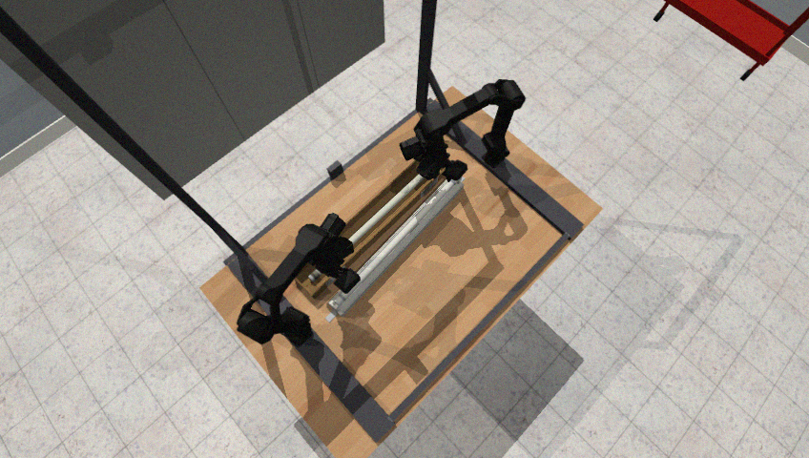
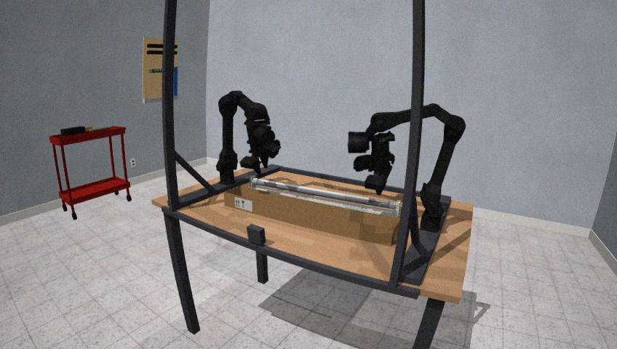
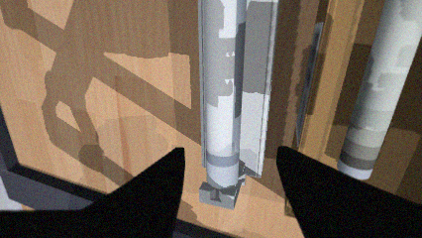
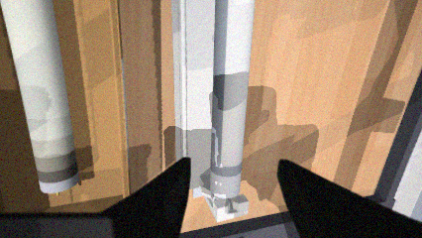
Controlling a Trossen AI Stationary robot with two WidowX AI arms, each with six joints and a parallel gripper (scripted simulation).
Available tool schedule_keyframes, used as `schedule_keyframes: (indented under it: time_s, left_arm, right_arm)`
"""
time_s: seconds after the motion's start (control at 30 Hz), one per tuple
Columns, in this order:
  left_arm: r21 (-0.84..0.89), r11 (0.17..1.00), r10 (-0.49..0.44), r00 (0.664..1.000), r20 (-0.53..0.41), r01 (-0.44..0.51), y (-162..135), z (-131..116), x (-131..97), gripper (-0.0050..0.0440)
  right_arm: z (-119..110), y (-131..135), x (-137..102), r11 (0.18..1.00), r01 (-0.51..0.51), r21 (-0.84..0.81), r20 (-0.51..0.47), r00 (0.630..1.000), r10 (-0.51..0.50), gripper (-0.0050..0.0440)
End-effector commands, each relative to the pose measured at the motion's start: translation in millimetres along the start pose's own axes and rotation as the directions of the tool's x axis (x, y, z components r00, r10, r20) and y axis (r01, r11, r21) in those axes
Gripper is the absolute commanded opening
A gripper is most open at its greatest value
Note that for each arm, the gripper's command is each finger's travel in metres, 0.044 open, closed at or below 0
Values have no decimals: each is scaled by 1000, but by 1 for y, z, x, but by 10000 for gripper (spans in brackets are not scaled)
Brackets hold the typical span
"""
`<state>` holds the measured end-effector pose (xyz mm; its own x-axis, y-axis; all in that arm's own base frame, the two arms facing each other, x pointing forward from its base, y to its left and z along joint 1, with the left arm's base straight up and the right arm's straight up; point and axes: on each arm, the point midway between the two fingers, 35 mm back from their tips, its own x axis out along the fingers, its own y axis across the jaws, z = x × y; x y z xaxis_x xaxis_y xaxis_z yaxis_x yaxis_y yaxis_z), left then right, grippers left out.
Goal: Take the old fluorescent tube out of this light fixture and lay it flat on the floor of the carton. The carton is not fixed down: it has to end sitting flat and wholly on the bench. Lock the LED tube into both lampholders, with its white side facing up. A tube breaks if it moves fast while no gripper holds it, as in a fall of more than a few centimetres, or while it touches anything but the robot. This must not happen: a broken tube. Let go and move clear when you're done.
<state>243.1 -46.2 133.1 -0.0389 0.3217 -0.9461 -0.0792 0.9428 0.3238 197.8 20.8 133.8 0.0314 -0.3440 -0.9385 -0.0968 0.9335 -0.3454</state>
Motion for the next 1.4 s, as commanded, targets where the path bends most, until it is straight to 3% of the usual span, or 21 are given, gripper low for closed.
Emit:
schedule_keyframes:
  time_s: [0.0, 0.23, 0.4, 0.47, 0.5, 0.73, 0.87, 0.97, 1.23, 1.37]
  left_arm:
    - [-18, 1000, -16, 999, 32, 17, 1, 5, -9, 230]
    - [-11, 998, -67, 998, 21, 67, 6, 1, -2, 230]
    - [-7, 972, -235, 972, 9, 235, 16, 0, 8, 230]
    - [-7, 972, -235, 972, 9, 235, 16, 0, 8, 230]
    - [-6, 961, -277, 961, 6, 277, 18, -1, 11, 230]
    - [5, 851, -525, 851, 0, 525, 33, -1, 31, 230]
    - [7, 770, -638, 770, 1, 638, 39, -1, 41, 230]
    - [9, 738, -675, 738, 10, 675, 42, -2, 44, 230]
    - [12, 737, -676, 736, 20, 676, 40, -2, 44, 228]
    - [7, 735, -678, 735, 9, 678, 24, -2, 61, 217]
  right_arm:
    - [4, -1, -6, 1000, -6, 10, 23, 1000, 5, 230]
    - [0, -4, 0, 999, -50, 7, 12, 999, 50, 230]
    - [-1, -12, 9, 981, -192, 5, 0, 981, 192, 230]
    - [-1, -12, 9, 981, -192, 5, 0, 981, 192, 230]
    - [-1, -14, 11, 973, -229, 3, -5, 973, 229, 230]
    - [1, -30, 27, 884, -468, -2, -13, 884, 468, 230]
    - [3, -41, 37, 795, -607, -7, 6, 795, 607, 230]
    - [3, -46, 45, 735, -678, -9, 18, 735, 678, 230]
    - [-1, -33, 59, 719, -695, -3, 4, 719, 695, 222]
    - [-1, -23, 68, 719, -695, 0, 3, 719, 695, 207]
